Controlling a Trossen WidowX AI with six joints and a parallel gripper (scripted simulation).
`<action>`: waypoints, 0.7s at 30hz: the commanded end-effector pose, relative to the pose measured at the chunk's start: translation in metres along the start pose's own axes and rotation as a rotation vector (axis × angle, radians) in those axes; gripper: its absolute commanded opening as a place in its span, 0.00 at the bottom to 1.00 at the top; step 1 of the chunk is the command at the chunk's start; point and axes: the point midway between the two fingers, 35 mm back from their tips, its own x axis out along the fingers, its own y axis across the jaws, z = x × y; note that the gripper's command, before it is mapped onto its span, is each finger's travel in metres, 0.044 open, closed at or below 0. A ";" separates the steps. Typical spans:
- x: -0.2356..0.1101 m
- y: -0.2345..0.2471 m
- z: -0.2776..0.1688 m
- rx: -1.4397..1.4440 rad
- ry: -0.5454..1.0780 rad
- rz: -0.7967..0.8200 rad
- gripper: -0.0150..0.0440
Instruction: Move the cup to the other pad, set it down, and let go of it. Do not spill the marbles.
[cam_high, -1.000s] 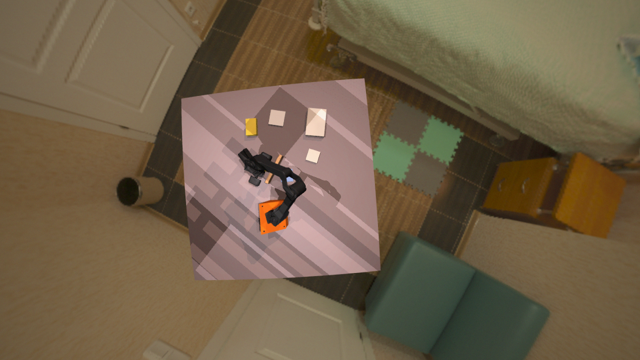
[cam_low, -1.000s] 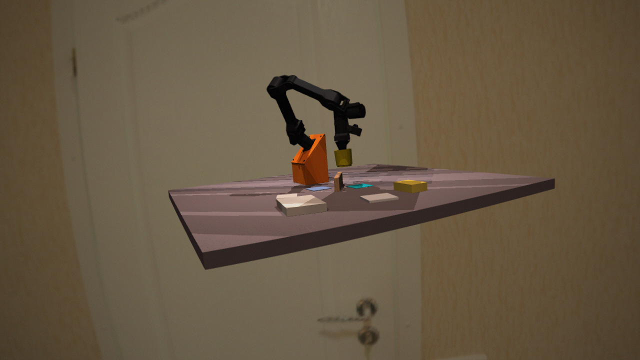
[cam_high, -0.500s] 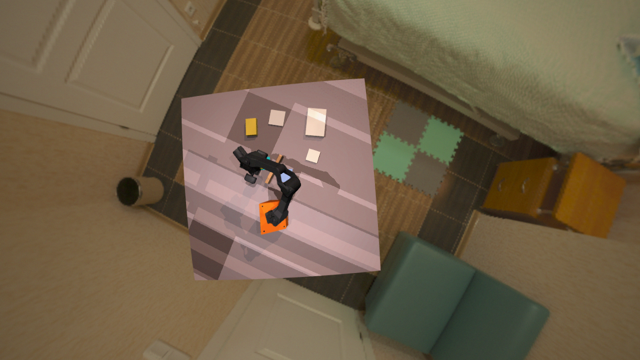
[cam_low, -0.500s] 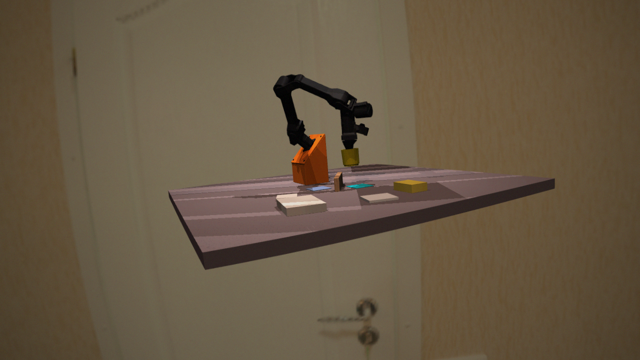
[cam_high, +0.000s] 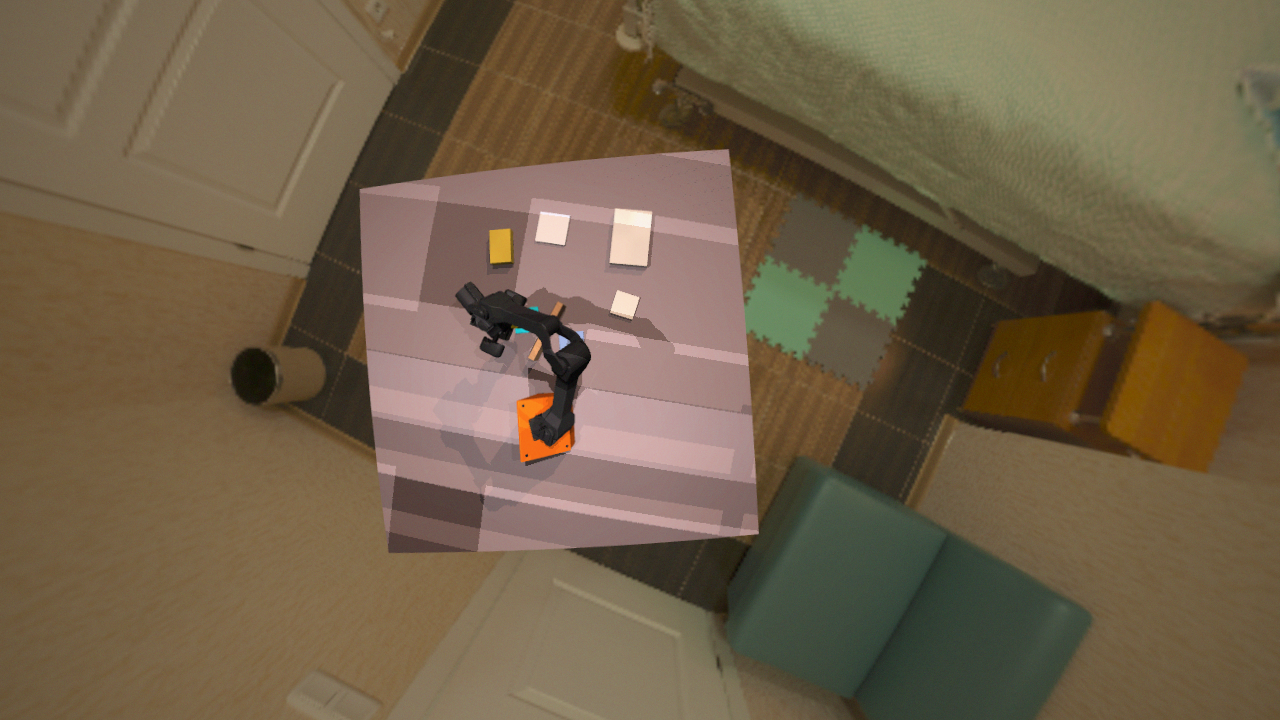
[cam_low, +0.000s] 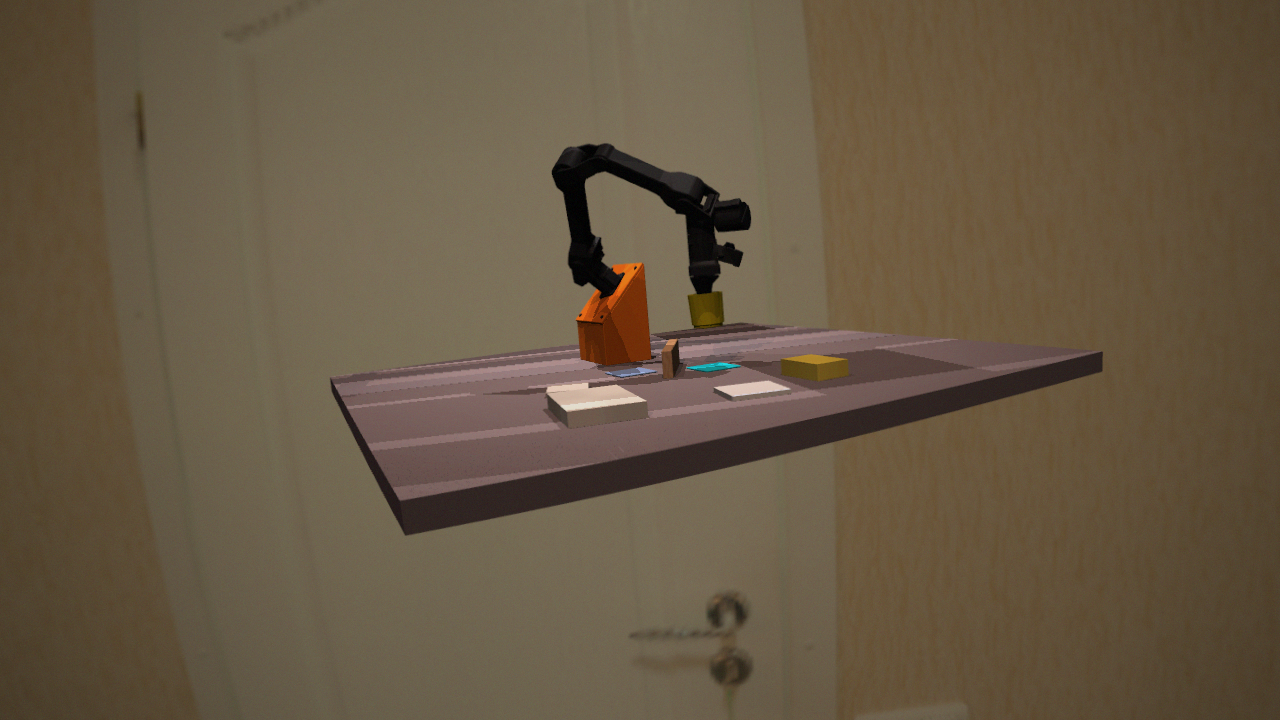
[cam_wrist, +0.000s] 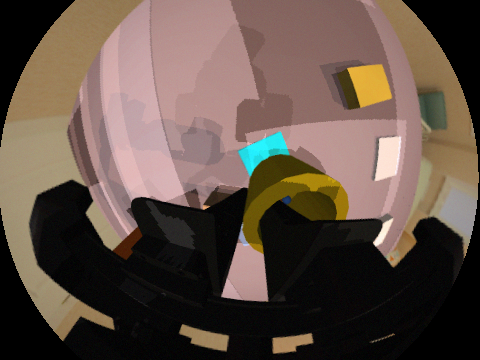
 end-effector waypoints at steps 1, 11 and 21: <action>0.006 0.001 0.002 -0.001 0.003 0.005 0.25; 0.023 0.001 0.003 -0.001 0.003 0.004 0.25; 0.040 0.000 0.004 -0.001 0.004 0.004 0.25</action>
